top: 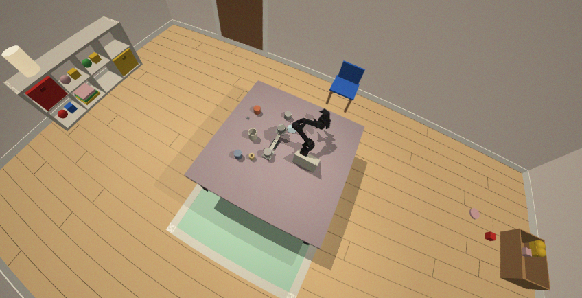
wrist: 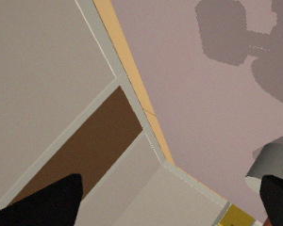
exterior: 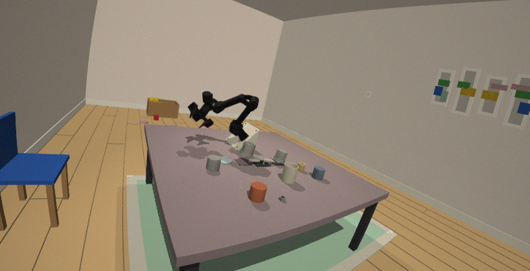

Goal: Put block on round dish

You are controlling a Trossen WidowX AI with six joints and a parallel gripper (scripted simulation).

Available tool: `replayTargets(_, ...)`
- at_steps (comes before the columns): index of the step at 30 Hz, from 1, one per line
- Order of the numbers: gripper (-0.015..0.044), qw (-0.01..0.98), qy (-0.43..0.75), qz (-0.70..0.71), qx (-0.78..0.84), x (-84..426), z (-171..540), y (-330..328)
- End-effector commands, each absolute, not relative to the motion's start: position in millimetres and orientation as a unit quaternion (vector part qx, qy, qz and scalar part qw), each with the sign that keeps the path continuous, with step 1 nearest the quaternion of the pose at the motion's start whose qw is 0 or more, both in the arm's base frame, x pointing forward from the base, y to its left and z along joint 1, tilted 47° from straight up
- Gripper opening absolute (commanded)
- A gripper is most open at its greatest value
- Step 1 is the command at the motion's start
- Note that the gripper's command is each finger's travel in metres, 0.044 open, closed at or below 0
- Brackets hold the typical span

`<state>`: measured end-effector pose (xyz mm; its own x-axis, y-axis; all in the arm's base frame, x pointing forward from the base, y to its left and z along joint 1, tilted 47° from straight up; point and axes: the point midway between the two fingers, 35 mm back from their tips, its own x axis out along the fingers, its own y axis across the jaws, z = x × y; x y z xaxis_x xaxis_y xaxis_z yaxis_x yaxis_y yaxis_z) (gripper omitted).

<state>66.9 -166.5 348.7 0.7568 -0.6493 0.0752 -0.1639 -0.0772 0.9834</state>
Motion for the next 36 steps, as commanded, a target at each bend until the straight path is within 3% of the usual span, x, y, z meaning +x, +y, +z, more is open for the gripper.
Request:
replayTargets(1, 0.0426, 0.616, -0.287, -0.197, 0.707, 67.1, 348.7, -166.6)
replayTargets(36, 0.0440, 0.617, -0.207, -0.090, 0.754, 125.2, 352.6, -181.3)
